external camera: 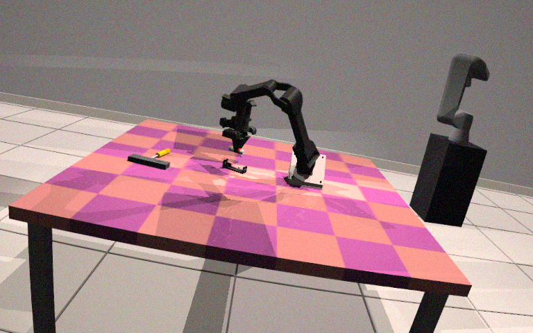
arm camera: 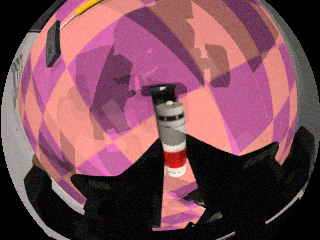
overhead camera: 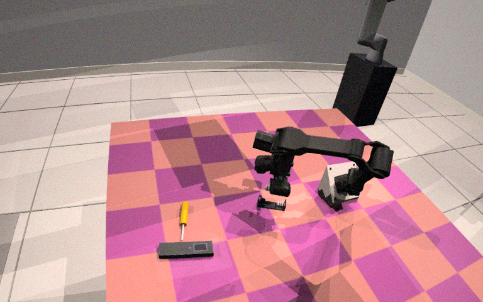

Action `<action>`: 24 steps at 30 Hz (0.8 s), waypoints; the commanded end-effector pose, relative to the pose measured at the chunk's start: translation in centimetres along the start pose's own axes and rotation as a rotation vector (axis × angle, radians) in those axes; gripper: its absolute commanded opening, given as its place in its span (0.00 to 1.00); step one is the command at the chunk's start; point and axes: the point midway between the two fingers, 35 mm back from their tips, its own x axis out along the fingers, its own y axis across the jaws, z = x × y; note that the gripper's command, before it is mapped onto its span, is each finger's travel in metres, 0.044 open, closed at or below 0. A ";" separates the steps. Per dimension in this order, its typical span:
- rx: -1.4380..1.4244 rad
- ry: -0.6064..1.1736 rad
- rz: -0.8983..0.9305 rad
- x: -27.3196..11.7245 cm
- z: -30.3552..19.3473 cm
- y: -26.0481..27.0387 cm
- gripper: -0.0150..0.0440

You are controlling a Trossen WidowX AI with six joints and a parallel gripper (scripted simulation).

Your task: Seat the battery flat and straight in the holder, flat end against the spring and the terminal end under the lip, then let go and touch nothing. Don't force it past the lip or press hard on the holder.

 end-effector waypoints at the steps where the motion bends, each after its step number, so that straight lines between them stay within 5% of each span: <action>1: -0.002 -0.028 -0.007 0.4 0.1 -0.1 0.36; 24: 0.006 -0.250 -0.026 3.8 0.4 0.3 0.36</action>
